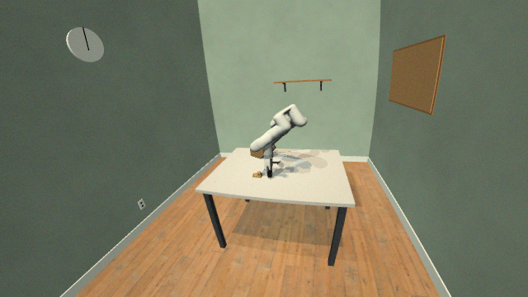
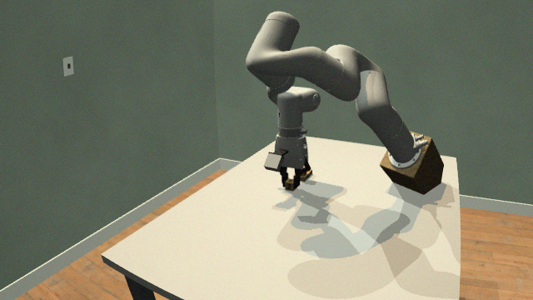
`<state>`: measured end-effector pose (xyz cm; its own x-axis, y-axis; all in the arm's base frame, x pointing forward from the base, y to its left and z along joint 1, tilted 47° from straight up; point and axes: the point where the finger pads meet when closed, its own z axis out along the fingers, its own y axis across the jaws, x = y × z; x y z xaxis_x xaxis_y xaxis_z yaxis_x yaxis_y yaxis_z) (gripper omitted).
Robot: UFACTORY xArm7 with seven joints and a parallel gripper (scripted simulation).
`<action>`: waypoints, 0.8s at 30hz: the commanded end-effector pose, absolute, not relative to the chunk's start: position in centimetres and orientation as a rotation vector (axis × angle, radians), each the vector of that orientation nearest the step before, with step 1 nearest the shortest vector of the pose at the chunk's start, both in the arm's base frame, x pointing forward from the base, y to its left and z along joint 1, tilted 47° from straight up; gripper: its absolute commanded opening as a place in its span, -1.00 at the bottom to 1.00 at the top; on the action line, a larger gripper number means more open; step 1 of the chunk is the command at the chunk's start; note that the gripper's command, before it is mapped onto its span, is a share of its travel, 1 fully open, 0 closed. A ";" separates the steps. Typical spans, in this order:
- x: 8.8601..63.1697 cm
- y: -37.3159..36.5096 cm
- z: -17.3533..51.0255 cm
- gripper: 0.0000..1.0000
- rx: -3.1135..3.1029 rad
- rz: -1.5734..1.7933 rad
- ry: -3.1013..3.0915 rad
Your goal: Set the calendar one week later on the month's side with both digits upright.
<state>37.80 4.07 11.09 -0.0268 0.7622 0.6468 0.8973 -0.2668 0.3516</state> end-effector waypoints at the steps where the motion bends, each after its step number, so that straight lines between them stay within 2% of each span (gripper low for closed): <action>1: 37.8 3.9 11.1 -0.47 -2.066 -1.173 -1.785; 24: 37.8 3.9 11.1 -0.47 -2.066 -1.173 -1.785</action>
<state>37.80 4.07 11.09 -0.0268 0.7622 0.6468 0.8973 -0.2668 0.3516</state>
